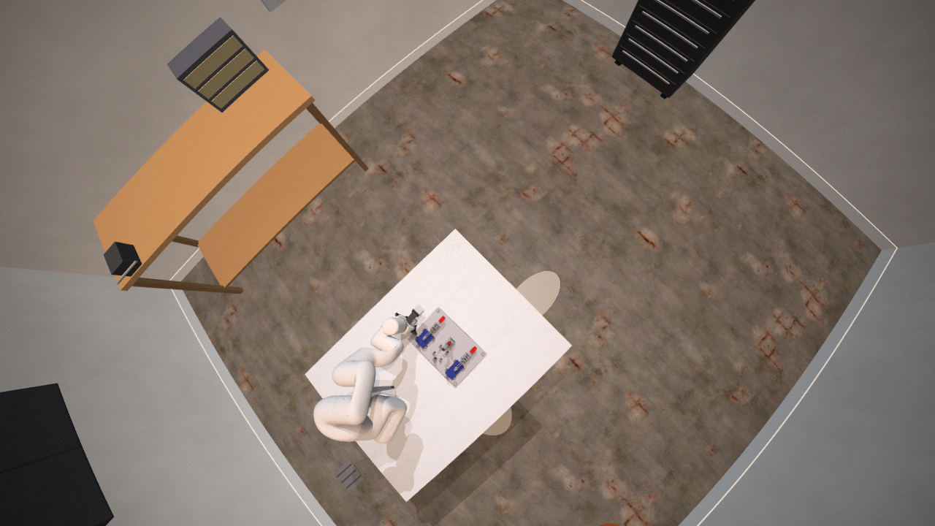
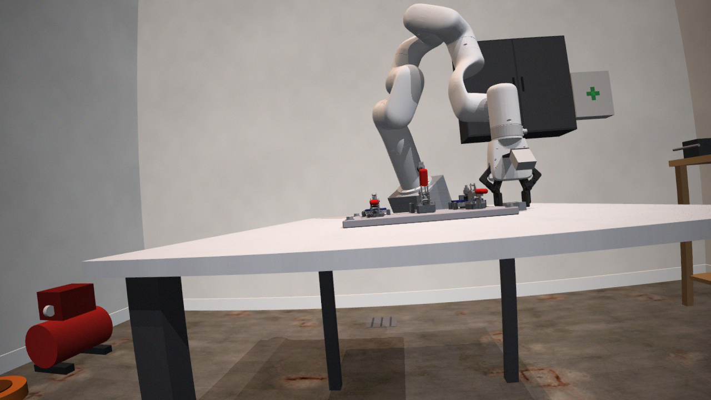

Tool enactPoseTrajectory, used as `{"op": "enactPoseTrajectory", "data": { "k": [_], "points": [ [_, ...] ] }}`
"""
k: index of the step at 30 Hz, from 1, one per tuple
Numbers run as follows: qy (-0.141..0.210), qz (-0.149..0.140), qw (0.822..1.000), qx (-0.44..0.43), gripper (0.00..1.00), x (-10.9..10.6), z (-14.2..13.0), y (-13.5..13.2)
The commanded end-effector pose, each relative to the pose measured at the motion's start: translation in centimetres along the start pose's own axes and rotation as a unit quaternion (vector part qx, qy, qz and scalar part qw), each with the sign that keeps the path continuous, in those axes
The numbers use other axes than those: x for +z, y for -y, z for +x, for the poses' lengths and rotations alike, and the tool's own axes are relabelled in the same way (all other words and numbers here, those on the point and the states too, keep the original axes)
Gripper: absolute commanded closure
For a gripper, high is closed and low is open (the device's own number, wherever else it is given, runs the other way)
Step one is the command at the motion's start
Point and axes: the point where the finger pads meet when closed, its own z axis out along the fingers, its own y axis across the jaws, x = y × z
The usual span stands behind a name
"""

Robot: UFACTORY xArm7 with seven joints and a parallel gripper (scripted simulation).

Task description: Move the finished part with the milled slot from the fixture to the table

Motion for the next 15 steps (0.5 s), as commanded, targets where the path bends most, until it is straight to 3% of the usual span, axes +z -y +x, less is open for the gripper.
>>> {"op": "enactPoseTrajectory", "data": {
  "k": [1,15],
  "points": [
    [-0.001,0.001,1.0,0.0,0.31,-0.2,0.1,0.1],
    [-0.001,0.001,1.0,0.0,0.31,-3.8,0.1,0.1]
  ]
}}
